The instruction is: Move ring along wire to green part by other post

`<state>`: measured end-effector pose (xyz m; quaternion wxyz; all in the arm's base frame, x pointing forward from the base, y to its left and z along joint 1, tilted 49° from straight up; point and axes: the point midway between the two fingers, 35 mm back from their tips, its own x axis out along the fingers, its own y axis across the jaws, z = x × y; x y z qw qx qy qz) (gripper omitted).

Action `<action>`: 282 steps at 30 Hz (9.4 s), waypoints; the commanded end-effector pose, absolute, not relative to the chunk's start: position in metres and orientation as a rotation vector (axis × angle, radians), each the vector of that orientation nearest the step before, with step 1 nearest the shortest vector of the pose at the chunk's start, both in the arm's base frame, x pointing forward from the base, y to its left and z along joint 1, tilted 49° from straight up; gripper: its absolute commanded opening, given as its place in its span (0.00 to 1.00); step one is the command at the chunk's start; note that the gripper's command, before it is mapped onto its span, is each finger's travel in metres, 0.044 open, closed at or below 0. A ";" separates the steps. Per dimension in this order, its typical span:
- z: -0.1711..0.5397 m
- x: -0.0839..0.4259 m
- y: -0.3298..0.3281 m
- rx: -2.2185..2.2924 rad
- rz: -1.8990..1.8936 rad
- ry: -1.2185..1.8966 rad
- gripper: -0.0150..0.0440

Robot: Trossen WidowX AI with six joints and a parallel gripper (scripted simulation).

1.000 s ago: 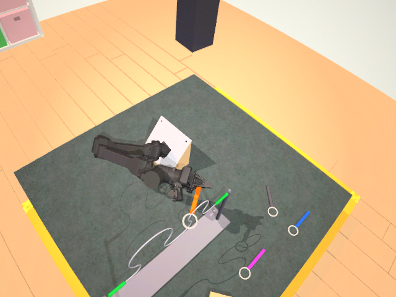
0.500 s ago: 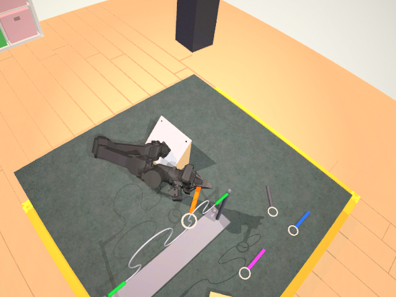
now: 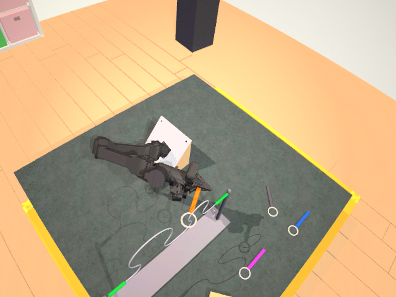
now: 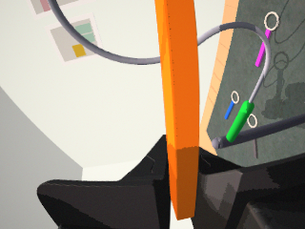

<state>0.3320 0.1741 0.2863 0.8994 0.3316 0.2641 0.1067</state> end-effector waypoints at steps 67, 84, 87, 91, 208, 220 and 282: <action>0.288 0.346 0.076 -0.767 -0.192 0.348 0.00; 0.309 0.347 0.060 -1.121 -0.295 0.272 0.00; 0.314 0.347 0.058 -1.183 -0.313 0.257 0.00; 0.320 0.347 0.056 -1.265 -0.337 0.237 0.00; 0.366 0.353 0.011 -2.242 -0.608 -0.071 0.00; 0.325 0.358 -0.016 -1.959 -0.533 0.022 0.00; 0.138 0.371 0.017 -0.891 -0.197 0.239 0.00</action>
